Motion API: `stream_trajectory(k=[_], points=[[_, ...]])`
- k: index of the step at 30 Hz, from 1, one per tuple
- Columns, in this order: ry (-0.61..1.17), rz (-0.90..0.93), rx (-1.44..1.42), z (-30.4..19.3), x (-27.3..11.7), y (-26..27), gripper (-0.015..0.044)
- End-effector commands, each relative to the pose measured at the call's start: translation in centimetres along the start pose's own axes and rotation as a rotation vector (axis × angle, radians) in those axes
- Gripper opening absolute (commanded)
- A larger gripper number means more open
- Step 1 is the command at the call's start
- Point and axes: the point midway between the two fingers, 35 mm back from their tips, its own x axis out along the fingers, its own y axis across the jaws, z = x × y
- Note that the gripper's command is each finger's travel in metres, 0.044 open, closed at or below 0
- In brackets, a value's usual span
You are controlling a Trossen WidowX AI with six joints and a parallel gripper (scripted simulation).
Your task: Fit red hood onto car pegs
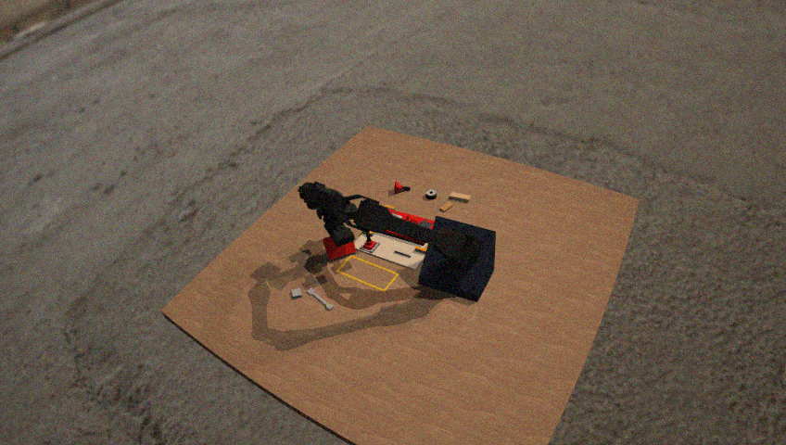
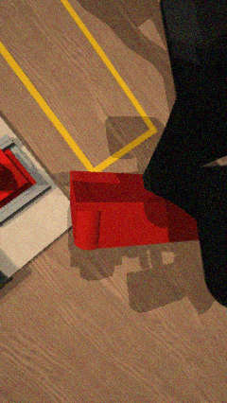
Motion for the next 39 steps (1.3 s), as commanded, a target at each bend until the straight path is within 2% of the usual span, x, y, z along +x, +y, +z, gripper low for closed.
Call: stream_trajectory(k=[1, 8, 16, 39], points=[[-0.001, -0.006, 0.002, 0.2, 0.2, 0.3, 0.0], [-0.001, -0.006, 0.002, 0.2, -0.4, 0.6, 0.0], [-0.004, -0.005, 0.002, 0.1, -7.8, 0.4, 0.0], [0.007, 0.005, 0.01, 0.2, -7.6, 0.8, 0.0]])
